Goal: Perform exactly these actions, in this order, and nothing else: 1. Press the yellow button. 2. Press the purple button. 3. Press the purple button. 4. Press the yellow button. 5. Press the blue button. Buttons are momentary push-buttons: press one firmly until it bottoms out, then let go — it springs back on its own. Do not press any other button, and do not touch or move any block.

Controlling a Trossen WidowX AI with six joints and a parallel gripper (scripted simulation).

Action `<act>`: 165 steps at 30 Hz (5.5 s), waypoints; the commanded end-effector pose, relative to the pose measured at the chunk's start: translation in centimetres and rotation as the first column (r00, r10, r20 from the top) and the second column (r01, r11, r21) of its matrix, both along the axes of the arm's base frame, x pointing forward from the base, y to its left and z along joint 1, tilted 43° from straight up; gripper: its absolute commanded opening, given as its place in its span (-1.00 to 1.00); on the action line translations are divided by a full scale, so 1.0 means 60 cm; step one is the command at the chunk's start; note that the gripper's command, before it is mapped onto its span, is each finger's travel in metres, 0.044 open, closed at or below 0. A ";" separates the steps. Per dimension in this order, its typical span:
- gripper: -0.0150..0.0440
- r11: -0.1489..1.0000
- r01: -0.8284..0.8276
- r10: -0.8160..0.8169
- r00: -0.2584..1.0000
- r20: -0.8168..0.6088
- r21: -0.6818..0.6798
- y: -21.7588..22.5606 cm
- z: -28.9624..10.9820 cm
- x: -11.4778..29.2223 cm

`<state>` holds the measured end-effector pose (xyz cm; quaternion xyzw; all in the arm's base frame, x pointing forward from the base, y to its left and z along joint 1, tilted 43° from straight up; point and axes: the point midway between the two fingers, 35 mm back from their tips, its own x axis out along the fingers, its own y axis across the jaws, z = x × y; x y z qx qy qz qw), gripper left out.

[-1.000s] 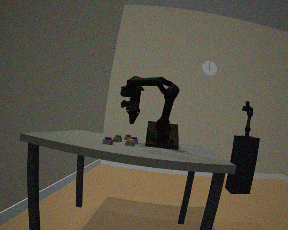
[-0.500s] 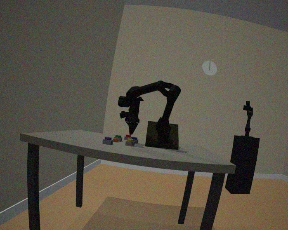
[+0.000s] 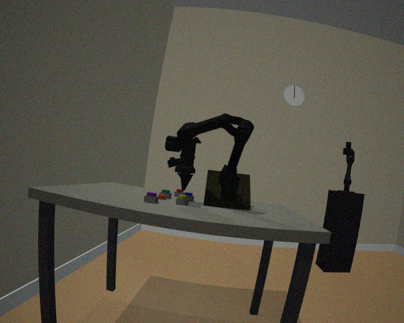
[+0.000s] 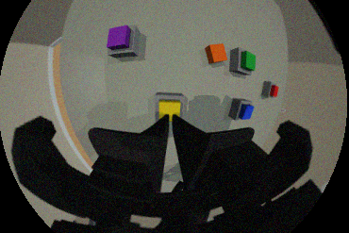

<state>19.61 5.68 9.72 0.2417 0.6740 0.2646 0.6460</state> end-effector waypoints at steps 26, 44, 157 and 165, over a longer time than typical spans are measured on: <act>-0.42 1.000 0.001 -0.001 1.000 -0.008 0.006 0.033 -0.035 -0.006; -0.42 1.000 0.001 -0.001 1.000 -0.008 0.003 -0.013 0.014 -0.001; -0.42 1.000 0.001 -0.001 1.000 0.001 0.011 0.149 0.056 0.183; -0.42 1.000 0.001 -0.001 1.000 0.001 0.011 0.149 0.056 0.183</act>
